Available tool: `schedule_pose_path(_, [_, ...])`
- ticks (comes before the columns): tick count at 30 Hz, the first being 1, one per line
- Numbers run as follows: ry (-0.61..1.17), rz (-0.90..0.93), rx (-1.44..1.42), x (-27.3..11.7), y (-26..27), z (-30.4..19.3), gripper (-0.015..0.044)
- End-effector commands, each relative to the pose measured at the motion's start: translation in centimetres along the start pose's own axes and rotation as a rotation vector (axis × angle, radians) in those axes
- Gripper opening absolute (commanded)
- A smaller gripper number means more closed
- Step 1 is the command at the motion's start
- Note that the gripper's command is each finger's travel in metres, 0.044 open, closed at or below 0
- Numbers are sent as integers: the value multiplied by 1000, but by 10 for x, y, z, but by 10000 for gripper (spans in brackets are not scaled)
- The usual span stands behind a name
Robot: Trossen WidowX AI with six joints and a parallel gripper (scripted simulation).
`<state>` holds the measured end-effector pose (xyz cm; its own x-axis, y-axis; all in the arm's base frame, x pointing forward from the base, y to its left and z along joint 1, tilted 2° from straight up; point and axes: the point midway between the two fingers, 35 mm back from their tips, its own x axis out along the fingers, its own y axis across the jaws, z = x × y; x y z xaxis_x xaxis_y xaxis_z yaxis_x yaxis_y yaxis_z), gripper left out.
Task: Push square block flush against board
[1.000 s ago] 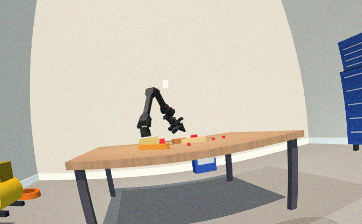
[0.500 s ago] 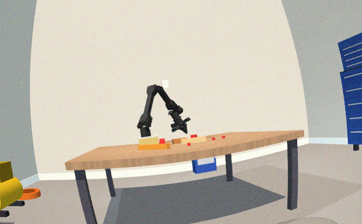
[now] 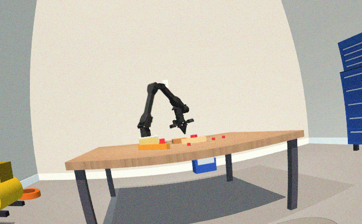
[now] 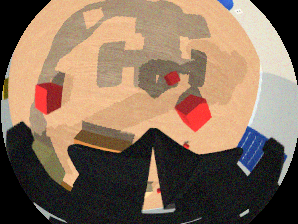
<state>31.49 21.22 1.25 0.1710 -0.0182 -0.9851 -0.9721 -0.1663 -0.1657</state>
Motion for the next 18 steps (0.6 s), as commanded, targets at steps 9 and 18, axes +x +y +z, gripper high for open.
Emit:
schedule_pose_path(9, [-37, 171, 223, -9, 26, -30, 0])
schedule_pose_path(18, [-29, 174, 220, 46, 34, -27, 0])
